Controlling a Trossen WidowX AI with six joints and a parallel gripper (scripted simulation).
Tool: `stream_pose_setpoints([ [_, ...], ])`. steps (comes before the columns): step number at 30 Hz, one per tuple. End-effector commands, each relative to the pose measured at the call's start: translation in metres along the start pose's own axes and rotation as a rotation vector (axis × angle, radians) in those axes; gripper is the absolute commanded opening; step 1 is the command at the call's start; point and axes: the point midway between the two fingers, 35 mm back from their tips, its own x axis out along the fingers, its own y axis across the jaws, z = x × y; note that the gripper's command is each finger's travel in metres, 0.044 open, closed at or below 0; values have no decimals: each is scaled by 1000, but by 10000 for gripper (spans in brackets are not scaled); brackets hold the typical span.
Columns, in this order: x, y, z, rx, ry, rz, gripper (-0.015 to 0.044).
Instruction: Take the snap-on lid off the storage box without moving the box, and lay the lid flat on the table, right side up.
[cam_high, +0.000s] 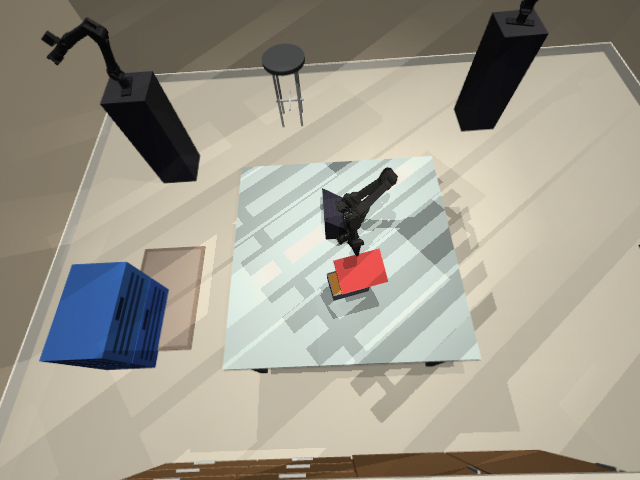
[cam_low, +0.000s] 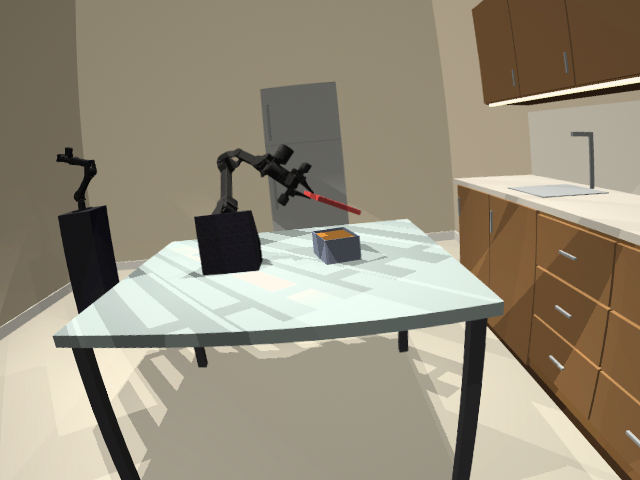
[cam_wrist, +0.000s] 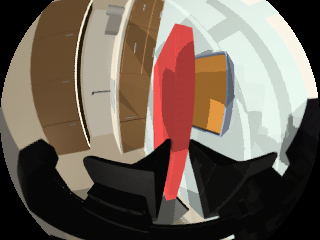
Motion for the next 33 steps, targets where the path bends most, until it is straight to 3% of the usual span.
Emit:
stream_pose_setpoints([
  [1,-2,0,-7,0,-6,4,0],
  [33,-4,-3,-71,4,-5,4,0],
])
